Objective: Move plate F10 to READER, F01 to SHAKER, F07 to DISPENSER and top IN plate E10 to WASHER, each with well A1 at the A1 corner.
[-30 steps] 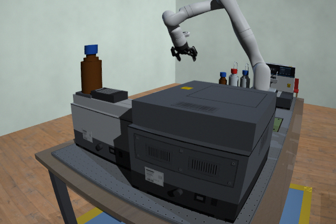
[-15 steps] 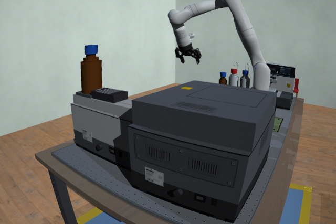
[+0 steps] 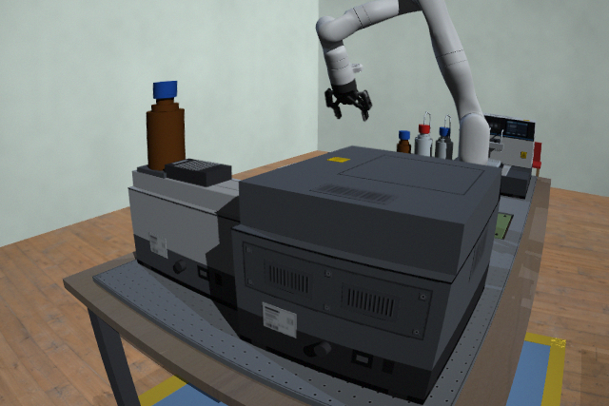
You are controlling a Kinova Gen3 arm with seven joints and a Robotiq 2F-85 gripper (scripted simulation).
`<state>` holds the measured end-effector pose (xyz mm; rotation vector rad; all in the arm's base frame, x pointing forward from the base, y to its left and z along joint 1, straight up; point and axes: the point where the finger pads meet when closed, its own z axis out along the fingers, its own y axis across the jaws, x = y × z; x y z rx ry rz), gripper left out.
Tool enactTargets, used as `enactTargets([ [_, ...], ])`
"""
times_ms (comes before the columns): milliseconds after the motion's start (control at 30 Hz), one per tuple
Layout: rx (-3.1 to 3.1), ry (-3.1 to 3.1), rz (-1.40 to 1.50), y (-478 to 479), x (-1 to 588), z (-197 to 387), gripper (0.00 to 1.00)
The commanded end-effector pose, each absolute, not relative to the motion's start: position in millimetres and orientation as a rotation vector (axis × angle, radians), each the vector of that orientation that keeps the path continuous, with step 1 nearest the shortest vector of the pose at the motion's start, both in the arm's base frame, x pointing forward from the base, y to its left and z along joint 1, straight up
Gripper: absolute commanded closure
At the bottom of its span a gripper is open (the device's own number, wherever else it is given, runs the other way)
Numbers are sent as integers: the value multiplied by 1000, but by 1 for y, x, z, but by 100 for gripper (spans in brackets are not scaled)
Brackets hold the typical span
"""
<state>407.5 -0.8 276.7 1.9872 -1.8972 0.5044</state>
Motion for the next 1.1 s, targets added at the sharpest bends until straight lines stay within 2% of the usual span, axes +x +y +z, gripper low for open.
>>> enactTargets([
  [0,1992,-1937,477,0,400,274,0],
  [1067,1999,-2215,241,3,346,247,0],
])
